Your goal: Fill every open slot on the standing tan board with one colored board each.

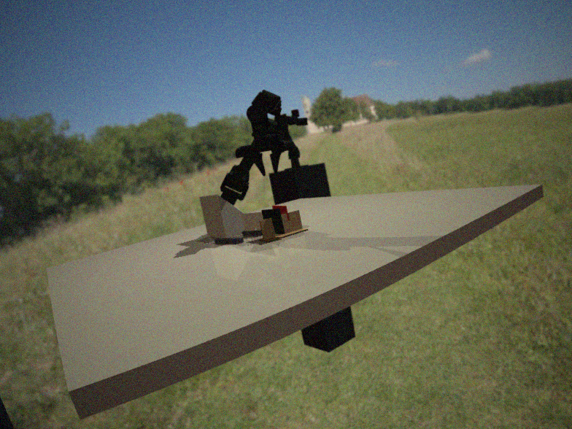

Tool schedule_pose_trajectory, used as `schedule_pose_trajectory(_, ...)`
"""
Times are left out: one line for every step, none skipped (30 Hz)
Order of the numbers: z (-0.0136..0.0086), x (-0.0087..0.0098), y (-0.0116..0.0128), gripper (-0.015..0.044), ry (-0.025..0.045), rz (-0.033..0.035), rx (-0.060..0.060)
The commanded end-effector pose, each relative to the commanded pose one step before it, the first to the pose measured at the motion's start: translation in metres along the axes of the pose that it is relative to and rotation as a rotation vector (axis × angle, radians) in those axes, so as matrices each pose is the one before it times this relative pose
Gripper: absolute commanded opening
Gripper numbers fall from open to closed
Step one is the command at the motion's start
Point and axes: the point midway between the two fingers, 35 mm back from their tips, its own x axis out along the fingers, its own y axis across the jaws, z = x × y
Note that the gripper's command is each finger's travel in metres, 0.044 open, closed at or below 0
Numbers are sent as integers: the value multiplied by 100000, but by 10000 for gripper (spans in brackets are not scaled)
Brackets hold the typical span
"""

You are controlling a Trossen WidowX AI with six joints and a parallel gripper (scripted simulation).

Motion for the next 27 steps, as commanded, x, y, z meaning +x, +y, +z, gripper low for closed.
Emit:
schedule_pose_trajectory(-2799,181,1036,183,825,-239,3267)
schedule_pose_trajectory(0,0,0,183,0,0,0)
schedule_pose_trajectory(0,0,0,183,0,0,0)
schedule_pose_trajectory(0,0,0,183,0,0,0)
schedule_pose_trajectory(0,0,0,183,0,0,0)
schedule_pose_trajectory(0,0,0,183,0,0,0)
schedule_pose_trajectory(29,213,-15,183,198,135,-62)
schedule_pose_trajectory(75,642,-43,183,604,408,-183)
schedule_pose_trajectory(84,1075,-65,183,1043,689,-296)
schedule_pose_trajectory(36,1412,-74,183,1433,913,-367)
schedule_pose_trajectory(-47,1415,-69,183,1514,923,-343)
schedule_pose_trajectory(-90,1081,-53,183,1214,711,-245)
schedule_pose_trajectory(-76,647,-33,183,752,427,-139)
schedule_pose_trajectory(-29,215,-12,183,255,142,-45)
schedule_pose_trajectory(0,0,0,183,0,0,0)
schedule_pose_trajectory(0,0,0,183,0,0,0)
schedule_pose_trajectory(61,0,89,183,-2,4,-3)
schedule_pose_trajectory(0,0,0,183,0,0,0)
schedule_pose_trajectory(4,84,1,183,-3,-4,0)
schedule_pose_trajectory(9,251,4,183,-9,-8,-1)
schedule_pose_trajectory(9,417,9,183,-9,3,-5)
schedule_pose_trajectory(0,416,12,183,-2,23,-9)
schedule_pose_trajectory(-4,249,9,183,2,24,-7)
schedule_pose_trajectory(-2,83,3,183,1,9,-3)
schedule_pose_trajectory(0,0,0,183,0,0,0)
schedule_pose_trajectory(1,27,0,183,-1,0,0)
schedule_pose_trajectory(2,82,1,183,-2,0,-1)
